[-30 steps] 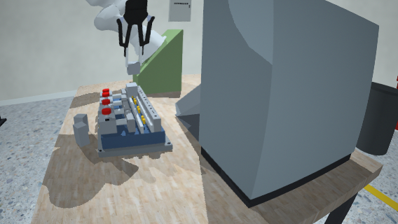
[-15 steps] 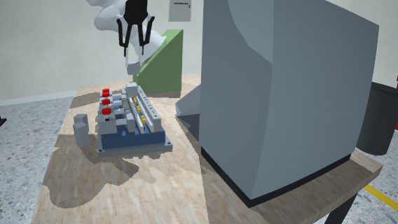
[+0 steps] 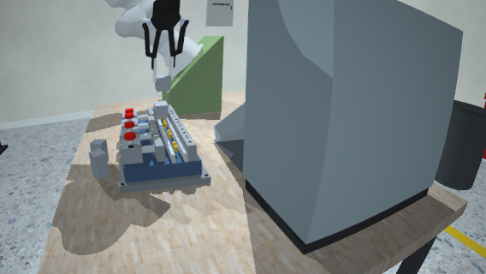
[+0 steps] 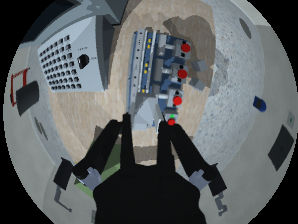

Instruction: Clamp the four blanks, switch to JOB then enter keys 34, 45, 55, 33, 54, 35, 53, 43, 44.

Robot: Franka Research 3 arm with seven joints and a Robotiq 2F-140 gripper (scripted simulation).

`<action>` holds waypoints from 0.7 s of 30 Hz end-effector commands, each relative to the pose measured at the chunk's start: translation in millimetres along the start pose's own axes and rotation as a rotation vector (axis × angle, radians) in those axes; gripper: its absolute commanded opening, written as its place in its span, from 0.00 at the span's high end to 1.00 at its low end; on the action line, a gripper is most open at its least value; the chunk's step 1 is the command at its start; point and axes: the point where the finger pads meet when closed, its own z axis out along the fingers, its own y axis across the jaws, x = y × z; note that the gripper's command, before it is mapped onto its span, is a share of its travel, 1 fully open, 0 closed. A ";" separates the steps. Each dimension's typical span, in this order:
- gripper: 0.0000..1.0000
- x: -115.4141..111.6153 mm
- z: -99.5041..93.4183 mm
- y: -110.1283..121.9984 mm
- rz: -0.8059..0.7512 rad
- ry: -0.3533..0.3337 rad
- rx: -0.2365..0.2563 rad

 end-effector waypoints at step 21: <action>1.00 0.8 2.9 -1.1 -0.004 0.003 0.003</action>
